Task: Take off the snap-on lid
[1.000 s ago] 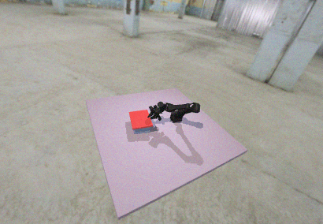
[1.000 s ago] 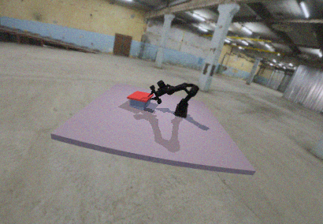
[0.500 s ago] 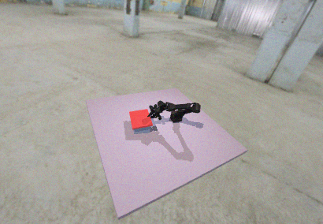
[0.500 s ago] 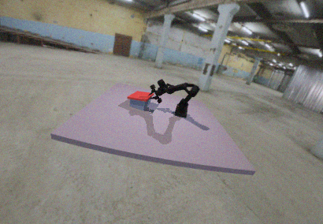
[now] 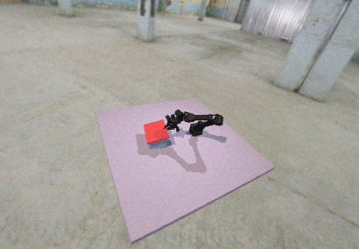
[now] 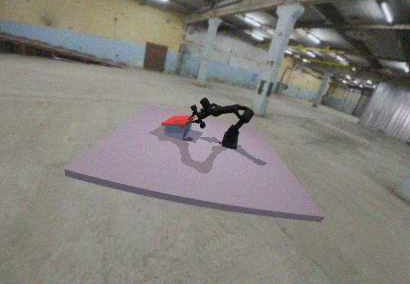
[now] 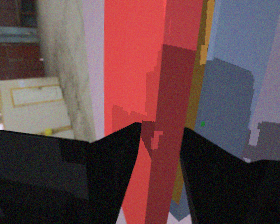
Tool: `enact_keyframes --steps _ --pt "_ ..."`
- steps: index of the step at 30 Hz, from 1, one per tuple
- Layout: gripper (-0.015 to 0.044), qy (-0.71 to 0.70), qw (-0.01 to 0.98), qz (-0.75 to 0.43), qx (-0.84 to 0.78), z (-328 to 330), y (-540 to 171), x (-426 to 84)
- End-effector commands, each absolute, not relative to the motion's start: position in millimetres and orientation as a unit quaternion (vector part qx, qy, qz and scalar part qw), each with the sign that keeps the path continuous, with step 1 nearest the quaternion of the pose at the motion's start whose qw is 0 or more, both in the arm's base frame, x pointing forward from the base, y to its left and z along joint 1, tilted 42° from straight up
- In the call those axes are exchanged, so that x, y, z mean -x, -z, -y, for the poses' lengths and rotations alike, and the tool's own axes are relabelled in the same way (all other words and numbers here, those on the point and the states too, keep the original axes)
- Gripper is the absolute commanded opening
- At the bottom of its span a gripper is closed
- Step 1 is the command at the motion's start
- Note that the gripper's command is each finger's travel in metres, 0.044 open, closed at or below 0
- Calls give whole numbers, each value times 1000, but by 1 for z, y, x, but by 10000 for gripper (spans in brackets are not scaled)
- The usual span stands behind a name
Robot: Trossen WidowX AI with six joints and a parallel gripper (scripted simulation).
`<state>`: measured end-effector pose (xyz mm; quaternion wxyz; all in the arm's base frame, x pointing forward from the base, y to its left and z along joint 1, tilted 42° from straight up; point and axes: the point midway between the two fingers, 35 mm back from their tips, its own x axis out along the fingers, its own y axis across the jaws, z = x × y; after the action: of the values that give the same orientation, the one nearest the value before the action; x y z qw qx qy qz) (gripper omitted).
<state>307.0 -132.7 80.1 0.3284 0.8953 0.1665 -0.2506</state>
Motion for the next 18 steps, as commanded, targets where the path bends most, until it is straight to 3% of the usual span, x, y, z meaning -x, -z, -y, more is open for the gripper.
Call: enact_keyframes --steps 1,18 --pt "0 247 332 -164 -895 139 -88 -309" --pt "0 247 333 -164 -895 157 -103 -316"
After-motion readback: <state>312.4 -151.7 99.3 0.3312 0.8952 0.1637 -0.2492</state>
